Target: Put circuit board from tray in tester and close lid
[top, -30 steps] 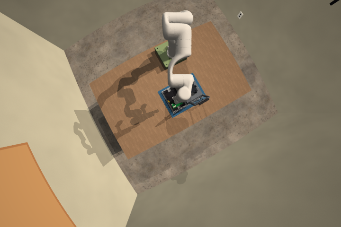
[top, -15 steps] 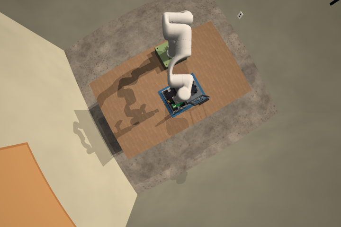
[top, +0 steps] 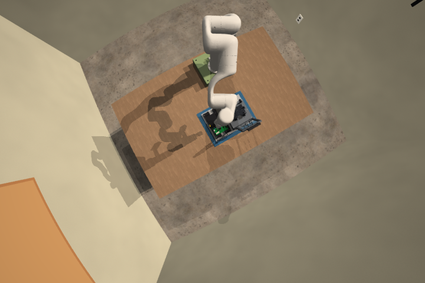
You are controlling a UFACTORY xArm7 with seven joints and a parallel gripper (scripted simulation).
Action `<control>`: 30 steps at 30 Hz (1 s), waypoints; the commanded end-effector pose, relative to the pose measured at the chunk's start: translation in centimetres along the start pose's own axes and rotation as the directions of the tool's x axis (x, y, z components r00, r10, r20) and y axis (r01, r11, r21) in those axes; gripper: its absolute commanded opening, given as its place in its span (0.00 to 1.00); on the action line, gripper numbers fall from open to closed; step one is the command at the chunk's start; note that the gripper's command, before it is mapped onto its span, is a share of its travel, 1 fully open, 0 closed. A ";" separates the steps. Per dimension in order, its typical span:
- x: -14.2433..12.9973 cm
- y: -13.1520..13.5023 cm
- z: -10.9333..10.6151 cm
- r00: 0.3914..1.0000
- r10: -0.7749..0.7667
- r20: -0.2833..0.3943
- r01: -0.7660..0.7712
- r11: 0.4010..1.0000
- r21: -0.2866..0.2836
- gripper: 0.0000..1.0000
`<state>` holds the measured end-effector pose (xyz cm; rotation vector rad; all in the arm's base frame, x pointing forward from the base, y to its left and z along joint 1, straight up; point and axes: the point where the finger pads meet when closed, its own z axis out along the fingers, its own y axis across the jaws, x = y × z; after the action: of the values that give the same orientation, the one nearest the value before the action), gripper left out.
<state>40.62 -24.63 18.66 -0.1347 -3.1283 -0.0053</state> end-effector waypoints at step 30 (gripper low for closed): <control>3.7 -0.1 17.9 1.000 -0.001 0.012 0.001 1.000 0.004 1.00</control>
<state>36.49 -24.23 2.48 -0.1411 -3.1239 0.0160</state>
